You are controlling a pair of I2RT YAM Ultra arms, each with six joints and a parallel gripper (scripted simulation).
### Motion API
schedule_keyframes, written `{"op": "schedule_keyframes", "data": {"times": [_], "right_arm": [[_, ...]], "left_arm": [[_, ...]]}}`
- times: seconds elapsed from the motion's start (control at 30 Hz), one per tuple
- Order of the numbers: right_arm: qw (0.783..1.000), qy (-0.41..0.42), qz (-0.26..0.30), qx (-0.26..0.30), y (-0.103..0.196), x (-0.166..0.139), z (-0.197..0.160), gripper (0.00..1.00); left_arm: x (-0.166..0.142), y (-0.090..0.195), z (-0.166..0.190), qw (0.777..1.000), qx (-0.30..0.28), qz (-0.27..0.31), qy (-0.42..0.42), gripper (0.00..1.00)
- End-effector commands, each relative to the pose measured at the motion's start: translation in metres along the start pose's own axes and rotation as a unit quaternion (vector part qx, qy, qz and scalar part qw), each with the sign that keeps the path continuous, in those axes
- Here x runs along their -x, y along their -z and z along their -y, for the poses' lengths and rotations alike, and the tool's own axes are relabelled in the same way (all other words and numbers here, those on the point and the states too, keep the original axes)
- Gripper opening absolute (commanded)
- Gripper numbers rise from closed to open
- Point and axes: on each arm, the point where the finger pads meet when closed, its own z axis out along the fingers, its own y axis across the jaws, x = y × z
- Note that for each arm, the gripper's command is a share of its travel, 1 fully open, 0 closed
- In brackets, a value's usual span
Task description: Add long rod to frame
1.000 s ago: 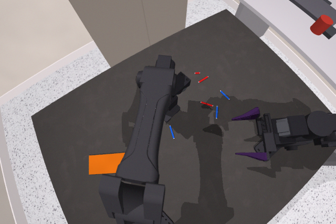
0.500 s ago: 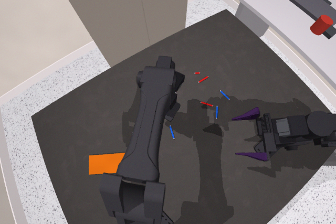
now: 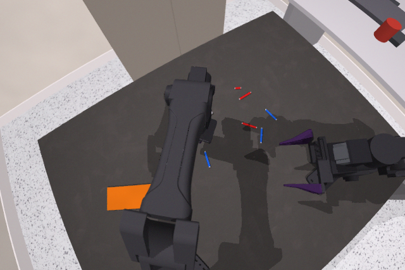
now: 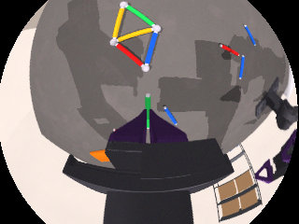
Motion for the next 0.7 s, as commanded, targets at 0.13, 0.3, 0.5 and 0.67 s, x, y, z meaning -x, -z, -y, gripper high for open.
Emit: {"op": "schedule_keyframes", "data": {"times": [0.13,0.3,0.5,0.67], "right_arm": [[1.0,0.002,0.016,0.0,0.0034,0.0078,-0.0003,1.0],[1.0,0.002,0.016,0.0,0.0034,0.0078,-0.0003,1.0],[1.0,0.002,0.016,0.0,0.0034,0.0078,-0.0003,1.0],[1.0,0.002,0.016,0.0,0.0034,0.0078,-0.0003,1.0]], "left_arm": [[0.0073,0.0201,0.0048,0.998,0.001,0.025,0.059,0.0],[0.0081,0.0201,0.0046,0.998,0.001,0.027,0.059,0.0],[0.0081,0.0201,0.0046,0.998,0.001,0.027,0.059,0.0],[0.0083,0.0232,0.0058,0.998,-0.002,0.027,0.054,0.0]]}}
